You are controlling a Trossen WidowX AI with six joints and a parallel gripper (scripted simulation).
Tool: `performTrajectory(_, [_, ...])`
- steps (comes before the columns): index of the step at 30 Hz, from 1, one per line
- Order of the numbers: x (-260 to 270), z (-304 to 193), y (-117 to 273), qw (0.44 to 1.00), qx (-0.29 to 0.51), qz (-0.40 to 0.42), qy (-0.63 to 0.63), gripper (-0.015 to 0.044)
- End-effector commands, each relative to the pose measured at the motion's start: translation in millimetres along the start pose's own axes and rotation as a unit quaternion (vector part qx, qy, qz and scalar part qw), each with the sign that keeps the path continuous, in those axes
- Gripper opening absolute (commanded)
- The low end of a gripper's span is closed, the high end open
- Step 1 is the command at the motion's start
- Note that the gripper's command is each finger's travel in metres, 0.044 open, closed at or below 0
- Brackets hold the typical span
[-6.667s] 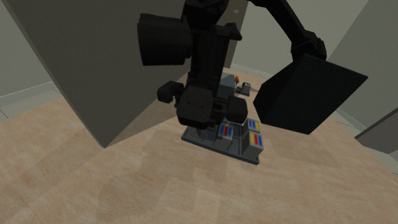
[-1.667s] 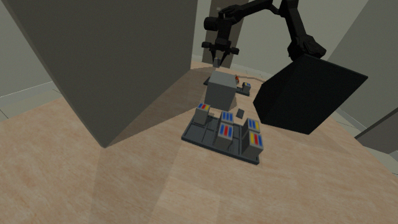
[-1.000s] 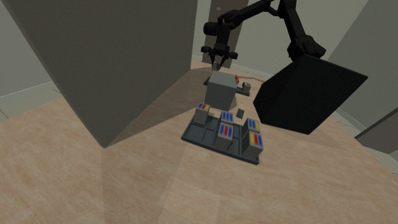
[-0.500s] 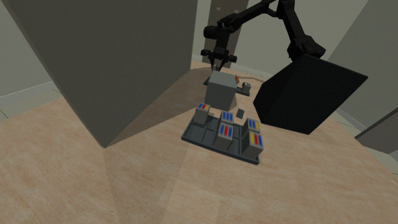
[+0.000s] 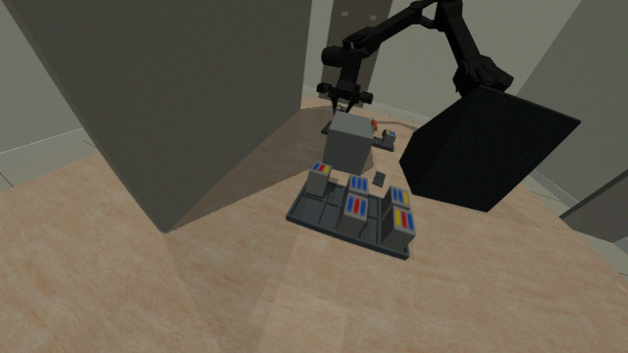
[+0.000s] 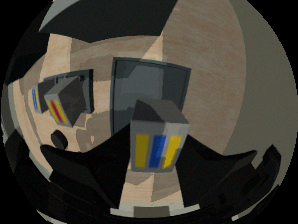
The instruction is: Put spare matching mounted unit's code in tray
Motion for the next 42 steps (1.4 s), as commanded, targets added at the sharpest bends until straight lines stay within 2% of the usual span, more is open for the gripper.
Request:
performTrajectory(1, [1,1,-5,1.000,-0.002,0.000,0.003,0.0000])
performTrajectory(27, [7,-1,-31,1.000,0.002,0.000,0.004,0.0000])
performTrajectory(42, [6,-2,-28,1.000,0.004,0.000,0.001,0.0394])
Point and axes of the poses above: the point midway between the two fingers, 35 mm back from their tips, its own y axis back along the fingers, its own x axis across the jaws, z = x × y, the point moved 3 cm from there along y, back along the fingers, and after that the axes turned 1 degree about -y, right-handed, at the moved point
